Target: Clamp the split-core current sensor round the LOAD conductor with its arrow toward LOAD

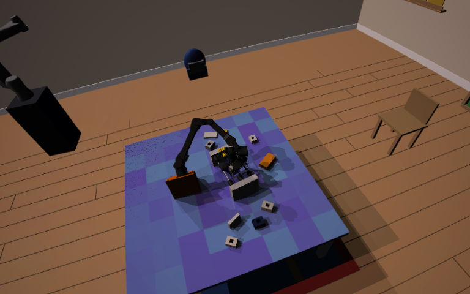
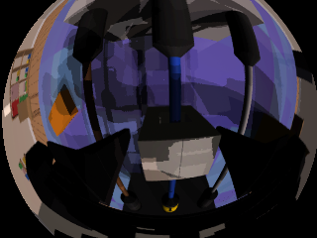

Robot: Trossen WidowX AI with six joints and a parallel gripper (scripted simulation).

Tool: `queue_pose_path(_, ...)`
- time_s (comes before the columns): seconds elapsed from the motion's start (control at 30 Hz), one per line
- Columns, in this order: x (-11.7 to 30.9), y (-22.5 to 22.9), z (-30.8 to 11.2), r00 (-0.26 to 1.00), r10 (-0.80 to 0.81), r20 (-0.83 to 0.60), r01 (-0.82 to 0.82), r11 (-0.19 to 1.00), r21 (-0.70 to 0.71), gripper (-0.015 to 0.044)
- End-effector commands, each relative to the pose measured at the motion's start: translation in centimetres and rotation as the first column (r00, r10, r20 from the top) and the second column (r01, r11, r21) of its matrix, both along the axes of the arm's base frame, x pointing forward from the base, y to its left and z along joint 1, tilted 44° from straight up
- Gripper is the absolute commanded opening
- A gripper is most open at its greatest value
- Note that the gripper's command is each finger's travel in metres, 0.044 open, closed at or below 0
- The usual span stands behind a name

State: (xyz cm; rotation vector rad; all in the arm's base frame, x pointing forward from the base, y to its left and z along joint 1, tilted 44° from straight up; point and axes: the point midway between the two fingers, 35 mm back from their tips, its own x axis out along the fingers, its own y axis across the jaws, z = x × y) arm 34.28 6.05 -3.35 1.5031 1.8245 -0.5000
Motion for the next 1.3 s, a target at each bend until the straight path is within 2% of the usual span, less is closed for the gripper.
queue_pose_path(0.0,0.0,0.0,0.0,1.000,0.002,0.001,-0.002,1.000,-0.001,0.0440)
queue_pose_path(0.07,0.2,-0.9,0.9,1.000,-0.001,0.003,0.001,1.000,-0.001,0.0440)
queue_pose_path(0.2,0.6,-5.6,6.1,1.000,-0.013,0.012,0.013,1.000,0.005,0.0440)
queue_pose_path(0.27,0.5,-6.5,7.1,1.000,-0.015,0.013,0.015,1.000,0.007,0.0440)
queue_pose_path(1.27,0.5,-6.5,7.1,1.000,-0.015,0.013,0.015,1.000,0.007,0.0440)
